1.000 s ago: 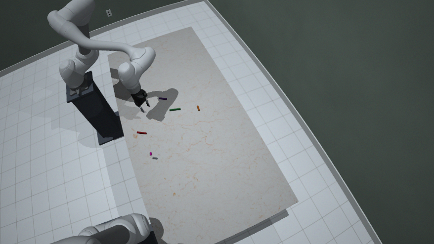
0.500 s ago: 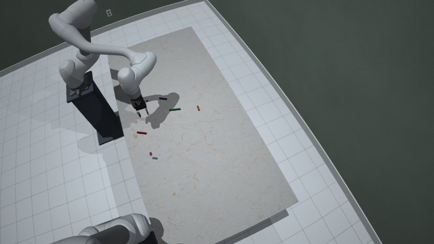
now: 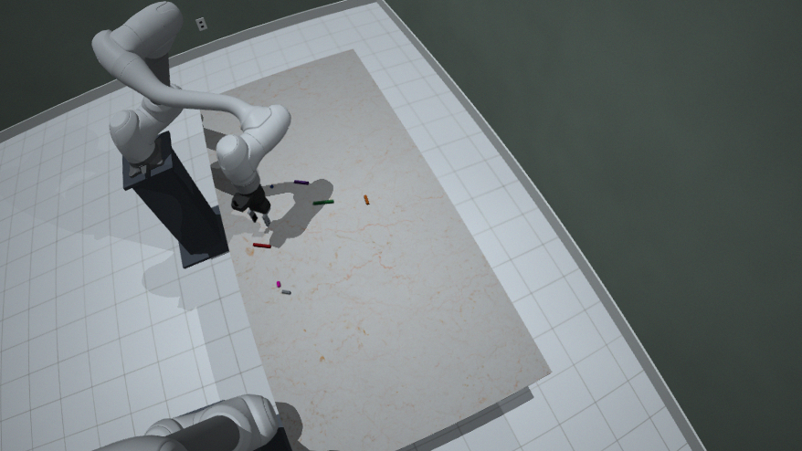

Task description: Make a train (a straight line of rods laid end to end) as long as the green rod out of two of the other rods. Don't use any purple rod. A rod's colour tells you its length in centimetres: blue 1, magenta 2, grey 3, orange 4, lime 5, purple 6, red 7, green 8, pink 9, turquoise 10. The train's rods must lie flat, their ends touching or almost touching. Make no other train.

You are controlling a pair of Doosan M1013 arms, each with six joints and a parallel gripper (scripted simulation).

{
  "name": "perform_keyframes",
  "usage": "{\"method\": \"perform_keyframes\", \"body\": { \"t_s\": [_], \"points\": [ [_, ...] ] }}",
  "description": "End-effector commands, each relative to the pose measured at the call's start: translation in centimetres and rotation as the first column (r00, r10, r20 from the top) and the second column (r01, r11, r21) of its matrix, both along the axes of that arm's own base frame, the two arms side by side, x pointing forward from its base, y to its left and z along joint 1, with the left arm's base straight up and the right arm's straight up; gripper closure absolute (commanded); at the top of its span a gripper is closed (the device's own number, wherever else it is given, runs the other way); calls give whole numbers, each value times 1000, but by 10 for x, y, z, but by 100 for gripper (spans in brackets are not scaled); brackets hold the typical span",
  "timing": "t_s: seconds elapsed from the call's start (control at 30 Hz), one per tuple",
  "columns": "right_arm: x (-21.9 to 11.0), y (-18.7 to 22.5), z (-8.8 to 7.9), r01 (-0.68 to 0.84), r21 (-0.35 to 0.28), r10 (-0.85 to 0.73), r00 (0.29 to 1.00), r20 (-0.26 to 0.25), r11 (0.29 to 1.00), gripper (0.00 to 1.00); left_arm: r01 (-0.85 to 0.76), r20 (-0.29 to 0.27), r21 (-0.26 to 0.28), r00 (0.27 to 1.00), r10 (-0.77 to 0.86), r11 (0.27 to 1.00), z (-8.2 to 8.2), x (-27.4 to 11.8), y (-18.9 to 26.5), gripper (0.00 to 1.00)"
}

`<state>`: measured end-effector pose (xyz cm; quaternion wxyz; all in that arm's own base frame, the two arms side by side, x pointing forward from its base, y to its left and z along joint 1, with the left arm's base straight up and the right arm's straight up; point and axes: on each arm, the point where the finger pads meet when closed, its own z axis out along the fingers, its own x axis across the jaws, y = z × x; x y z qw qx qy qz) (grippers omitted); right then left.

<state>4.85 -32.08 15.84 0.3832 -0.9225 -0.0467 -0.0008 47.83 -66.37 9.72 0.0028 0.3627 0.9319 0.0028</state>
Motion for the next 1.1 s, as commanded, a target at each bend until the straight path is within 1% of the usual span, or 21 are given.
{"method": "perform_keyframes", "body": {
  "t_s": [0.0,0.03,0.07,0.2,0.33,0.5,0.57,0.63,0.87,0.97,1.07],
  "points": [
    [0,0,0,0,-1,0,1000,0,1000,0,79,-6,-4,997,-79,997,1,-2,-3,0],
    [0,0,0,0,-1,0,1000,0,1000,0,178,-6,-4,984,-178,984,0,-6,-7,0],
    [0,0,0,0,-1,0,1000,0,1000,0,227,-6,-4,974,-227,974,0,-8,-9,0],
    [0,0,0,0,-1,0,1000,0,1000,0,382,-6,-4,924,-382,924,-1,-13,-15,0],
    [0,0,0,0,-1,0,1000,0,1000,0,540,-6,-4,842,-540,842,-3,-19,-21,0],
    [0,0,0,0,-1,0,1000,0,1000,0,713,-6,-3,702,-713,702,-4,-25,-28,0],
    [0,0,0,0,-1,0,1000,0,1000,0,713,-6,-3,702,-713,702,-4,-25,-28,0],
    [0,0,0,0,-1,0,1000,0,1000,0,800,-5,-3,600,-800,600,-5,-28,-32,0],
    [0,0,0,0,-1,0,1000,0,1000,0,940,-6,-3,341,-940,341,-8,-34,-41,0],
    [0,0,0,0,-1,0,1000,0,1000,0,964,-6,-3,265,-964,265,-8,-35,-44,0],
    [0,0,0,0,-1,0,1000,0,1000,0,975,-6,-2,222,-975,222,-9,-36,-46,0]
  ]
}}
